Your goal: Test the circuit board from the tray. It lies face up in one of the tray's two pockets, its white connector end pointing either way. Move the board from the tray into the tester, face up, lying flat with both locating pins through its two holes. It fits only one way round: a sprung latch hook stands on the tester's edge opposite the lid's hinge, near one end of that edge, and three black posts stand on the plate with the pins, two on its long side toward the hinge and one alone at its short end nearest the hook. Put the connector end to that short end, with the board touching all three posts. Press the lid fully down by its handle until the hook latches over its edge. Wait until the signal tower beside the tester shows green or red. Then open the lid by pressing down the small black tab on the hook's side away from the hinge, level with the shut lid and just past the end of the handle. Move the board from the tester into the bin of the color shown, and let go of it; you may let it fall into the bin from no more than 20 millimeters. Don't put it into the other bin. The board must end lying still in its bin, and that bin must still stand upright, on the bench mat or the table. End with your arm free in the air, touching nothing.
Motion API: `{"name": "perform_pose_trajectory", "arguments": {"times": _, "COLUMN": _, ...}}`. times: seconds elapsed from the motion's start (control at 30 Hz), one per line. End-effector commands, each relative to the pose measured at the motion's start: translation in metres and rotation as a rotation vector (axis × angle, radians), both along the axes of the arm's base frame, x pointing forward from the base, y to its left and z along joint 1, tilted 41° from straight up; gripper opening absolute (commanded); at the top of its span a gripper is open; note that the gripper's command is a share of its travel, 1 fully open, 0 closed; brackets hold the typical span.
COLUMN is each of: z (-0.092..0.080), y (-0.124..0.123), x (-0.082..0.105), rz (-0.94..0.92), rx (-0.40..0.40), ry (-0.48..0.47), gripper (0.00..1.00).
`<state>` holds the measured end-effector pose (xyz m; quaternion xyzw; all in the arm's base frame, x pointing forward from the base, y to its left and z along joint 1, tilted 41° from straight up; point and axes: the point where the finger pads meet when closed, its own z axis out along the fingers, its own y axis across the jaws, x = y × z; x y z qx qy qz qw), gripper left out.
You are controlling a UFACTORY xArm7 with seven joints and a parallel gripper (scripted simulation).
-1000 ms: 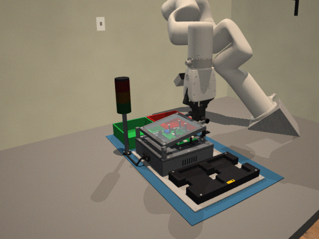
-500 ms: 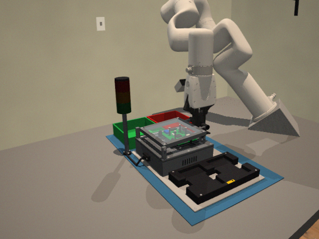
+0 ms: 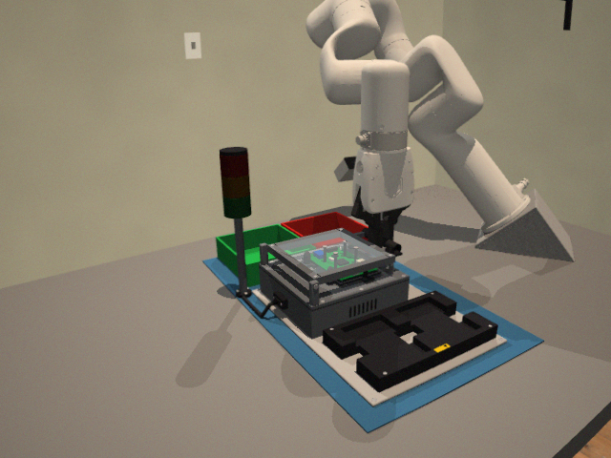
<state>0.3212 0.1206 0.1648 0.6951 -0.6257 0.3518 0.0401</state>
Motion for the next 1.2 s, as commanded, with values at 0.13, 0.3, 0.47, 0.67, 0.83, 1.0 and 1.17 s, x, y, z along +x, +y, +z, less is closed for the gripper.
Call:
{"name": "perform_pose_trajectory", "arguments": {"times": 0.13, "z": -0.0011, "y": -0.0003, "x": 0.0008, "rz": 0.001, "rx": 0.001, "ry": -0.001, "gripper": 0.00}}
{"name": "perform_pose_trajectory", "arguments": {"times": 0.3, "z": -0.0011, "y": -0.0003, "x": 0.0008, "rz": 0.001, "rx": 0.001, "ry": -0.001, "gripper": 0.00}}
{"name": "perform_pose_trajectory", "arguments": {"times": 0.47, "z": -0.0011, "y": -0.0003, "x": 0.0008, "rz": 0.001, "rx": 0.001, "ry": -0.001, "gripper": 0.00}}
{"name": "perform_pose_trajectory", "arguments": {"times": 0.67, "z": -0.0011, "y": -0.0003, "x": 0.0008, "rz": 0.001, "rx": 0.001, "ry": -0.001, "gripper": 0.22}}
{"name": "perform_pose_trajectory", "arguments": {"times": 0.83, "z": -0.0011, "y": -0.0003, "x": 0.0008, "rz": 0.001, "rx": 0.001, "ry": -0.001, "gripper": 0.22}}
{"name": "perform_pose_trajectory", "arguments": {"times": 1.0, "z": -0.0011, "y": -0.0003, "x": 0.0008, "rz": 0.001, "rx": 0.001, "ry": -0.001, "gripper": 0.22}}
{"name": "perform_pose_trajectory", "arguments": {"times": 1.17, "z": -0.0011, "y": -0.0003, "x": 0.0008, "rz": 0.001, "rx": 0.001, "ry": -0.001, "gripper": 0.22}}
